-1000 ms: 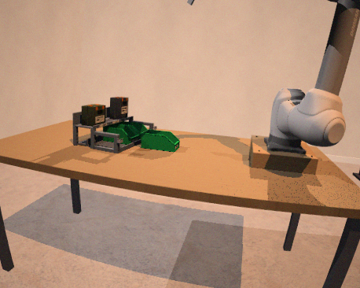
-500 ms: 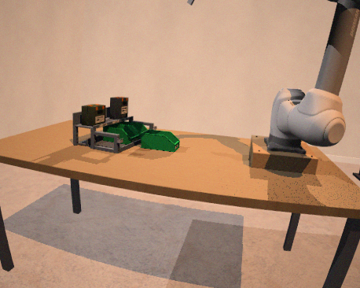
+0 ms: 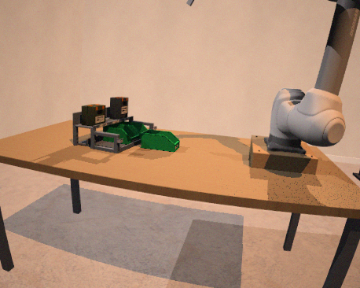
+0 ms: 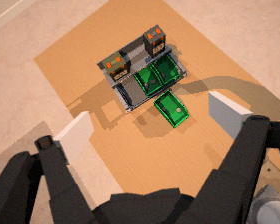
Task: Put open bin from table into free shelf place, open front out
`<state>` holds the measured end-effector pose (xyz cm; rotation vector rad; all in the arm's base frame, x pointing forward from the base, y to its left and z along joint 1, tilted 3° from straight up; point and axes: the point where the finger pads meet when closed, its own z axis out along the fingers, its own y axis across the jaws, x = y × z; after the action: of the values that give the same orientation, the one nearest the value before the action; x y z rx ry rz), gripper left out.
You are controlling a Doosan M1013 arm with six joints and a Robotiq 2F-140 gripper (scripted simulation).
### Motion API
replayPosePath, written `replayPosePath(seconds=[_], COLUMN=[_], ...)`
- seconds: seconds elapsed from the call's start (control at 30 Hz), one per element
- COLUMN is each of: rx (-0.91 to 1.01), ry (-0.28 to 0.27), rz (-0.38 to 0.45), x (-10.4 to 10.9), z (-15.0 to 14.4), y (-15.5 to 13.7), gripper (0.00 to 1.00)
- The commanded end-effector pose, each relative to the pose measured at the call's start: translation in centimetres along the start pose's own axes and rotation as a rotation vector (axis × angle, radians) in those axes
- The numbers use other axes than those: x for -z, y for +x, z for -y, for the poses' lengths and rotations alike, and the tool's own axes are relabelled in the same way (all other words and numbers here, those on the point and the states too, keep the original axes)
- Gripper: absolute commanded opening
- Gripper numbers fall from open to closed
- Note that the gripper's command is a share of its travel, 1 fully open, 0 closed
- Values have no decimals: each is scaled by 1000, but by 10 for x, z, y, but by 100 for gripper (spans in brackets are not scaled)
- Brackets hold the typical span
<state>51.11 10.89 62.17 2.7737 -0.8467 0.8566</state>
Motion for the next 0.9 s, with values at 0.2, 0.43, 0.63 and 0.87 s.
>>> replayPosePath(seconds=[0.2, 0.43, 0.63, 0.87], rx=[46, 147, 256, 344], ry=[-11, -29, -34, -20], rz=[29, 103, 199, 292], x=[-28, -93, -175, -252], z=[4, 9, 5, -8], y=[-3, -10, -22, -36], gripper=[100, 100, 100, 100])
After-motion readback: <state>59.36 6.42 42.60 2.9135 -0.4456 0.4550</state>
